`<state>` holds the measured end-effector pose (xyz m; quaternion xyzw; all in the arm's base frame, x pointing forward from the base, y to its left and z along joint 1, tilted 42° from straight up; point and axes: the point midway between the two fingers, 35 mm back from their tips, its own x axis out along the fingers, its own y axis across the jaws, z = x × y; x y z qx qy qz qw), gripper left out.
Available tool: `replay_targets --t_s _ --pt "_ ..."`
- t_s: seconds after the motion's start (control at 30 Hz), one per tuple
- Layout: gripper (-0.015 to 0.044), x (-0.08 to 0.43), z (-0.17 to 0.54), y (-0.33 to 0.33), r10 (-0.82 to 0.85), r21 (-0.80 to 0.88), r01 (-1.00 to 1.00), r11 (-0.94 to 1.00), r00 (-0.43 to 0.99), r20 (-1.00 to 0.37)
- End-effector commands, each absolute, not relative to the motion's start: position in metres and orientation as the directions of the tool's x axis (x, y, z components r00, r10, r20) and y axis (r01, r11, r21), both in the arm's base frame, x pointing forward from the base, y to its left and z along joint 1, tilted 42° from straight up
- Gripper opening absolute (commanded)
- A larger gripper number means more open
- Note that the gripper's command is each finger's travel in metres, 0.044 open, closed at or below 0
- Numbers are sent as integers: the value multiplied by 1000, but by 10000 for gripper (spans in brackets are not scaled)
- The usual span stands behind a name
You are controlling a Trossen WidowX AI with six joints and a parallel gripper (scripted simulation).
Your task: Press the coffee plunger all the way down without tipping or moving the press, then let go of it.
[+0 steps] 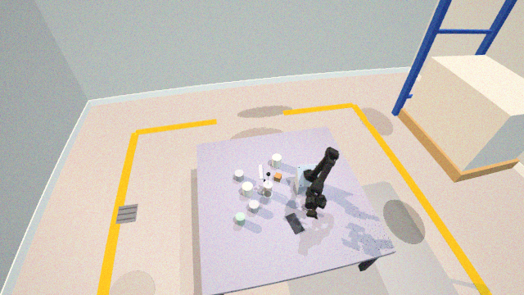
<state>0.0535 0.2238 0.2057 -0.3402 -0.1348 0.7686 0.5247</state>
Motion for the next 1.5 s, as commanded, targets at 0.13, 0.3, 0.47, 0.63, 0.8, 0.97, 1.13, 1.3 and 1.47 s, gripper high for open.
replay_targets --t_s 0.13,0.3,0.47,0.63,0.8,0.97,1.13,1.3,1.47 --pt "440 143 200 192 918 -331 -942 -64 74 -390" --pt "440 190 195 156 888 -175 -966 190 245 -390" --pt "440 226 189 109 827 -9 -898 440 409 -385" --pt "440 251 184 53 736 154 -745 649 563 -375" --pt "440 262 180 -9 615 313 -531 788 700 -361" --pt "440 259 176 -73 463 457 -284 843 816 -346" --pt "440 240 172 -134 294 600 -44 799 899 -325" --pt "440 227 170 -162 220 661 38 750 927 -304" --pt "440 230 158 -154 225 660 33 750 926 -302"
